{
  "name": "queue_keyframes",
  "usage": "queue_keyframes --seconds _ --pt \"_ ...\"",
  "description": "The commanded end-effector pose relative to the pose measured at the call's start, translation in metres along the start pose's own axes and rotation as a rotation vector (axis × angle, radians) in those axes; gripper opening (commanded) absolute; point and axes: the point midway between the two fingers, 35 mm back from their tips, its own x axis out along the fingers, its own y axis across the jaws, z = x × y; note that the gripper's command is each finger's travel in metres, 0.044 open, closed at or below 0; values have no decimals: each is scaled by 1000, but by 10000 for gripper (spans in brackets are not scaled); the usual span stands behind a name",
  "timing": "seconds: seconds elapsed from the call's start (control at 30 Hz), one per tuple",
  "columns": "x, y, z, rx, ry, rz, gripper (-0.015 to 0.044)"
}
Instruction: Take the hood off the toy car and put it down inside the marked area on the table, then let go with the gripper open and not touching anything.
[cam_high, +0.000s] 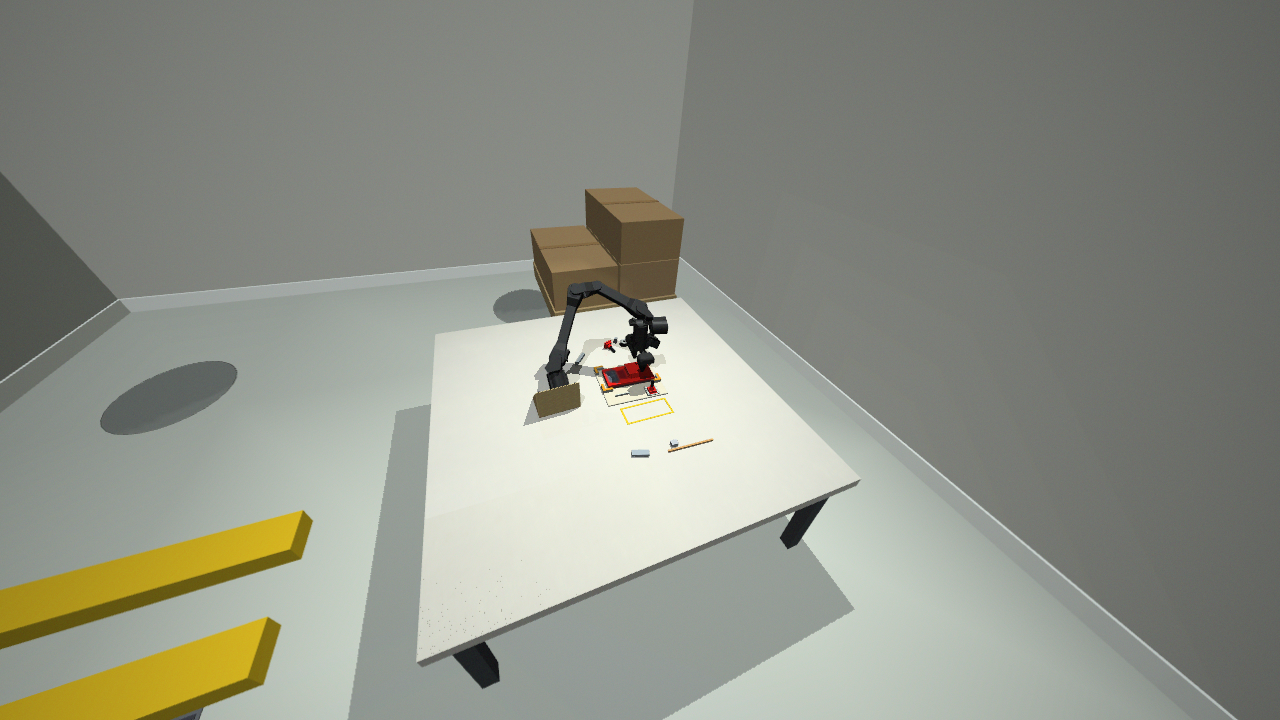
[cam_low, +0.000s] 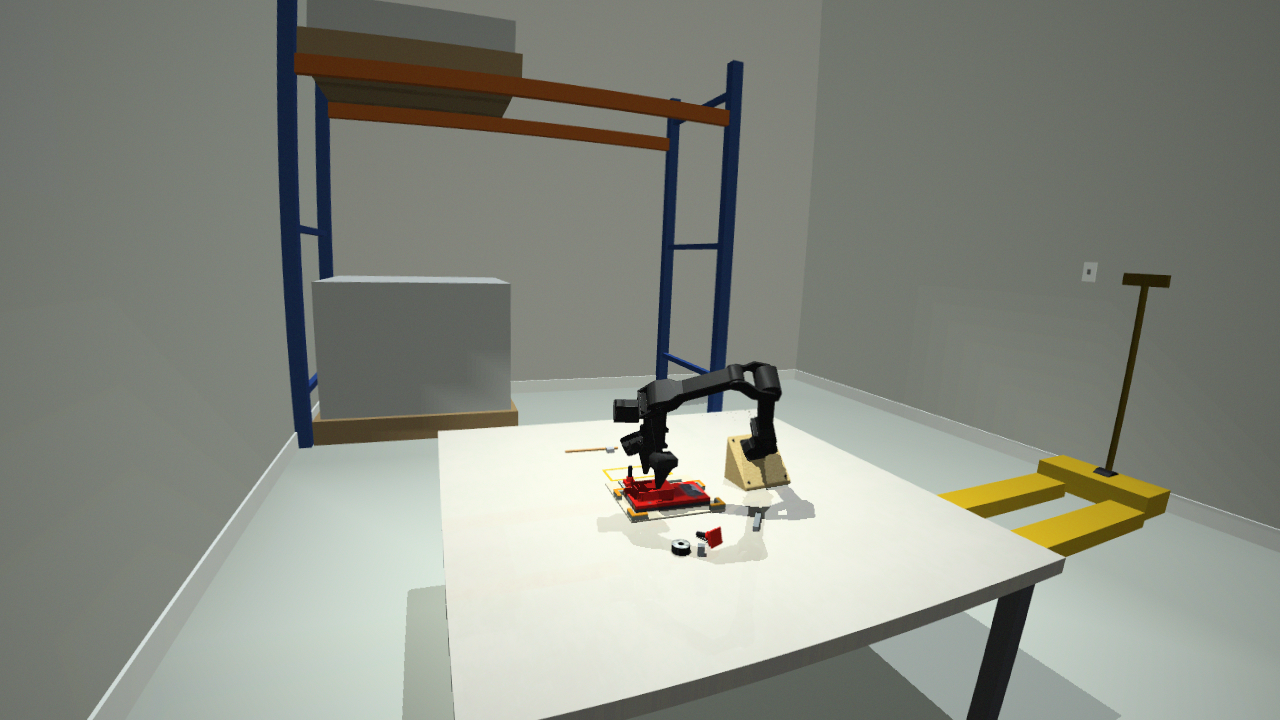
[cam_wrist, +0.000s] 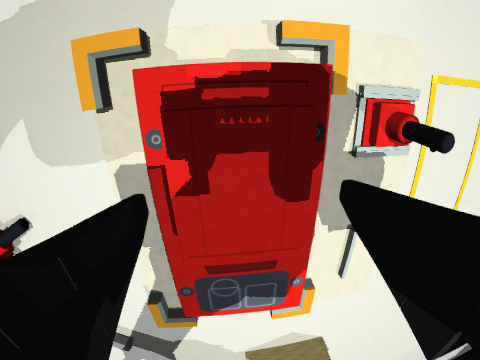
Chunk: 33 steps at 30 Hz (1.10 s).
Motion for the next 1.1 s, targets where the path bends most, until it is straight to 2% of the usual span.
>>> queue_keyframes --seconds 0.0,1.07 --pt "3 0 -2 7 2 7 440" --pt "18 1 -3 7 2 7 440"
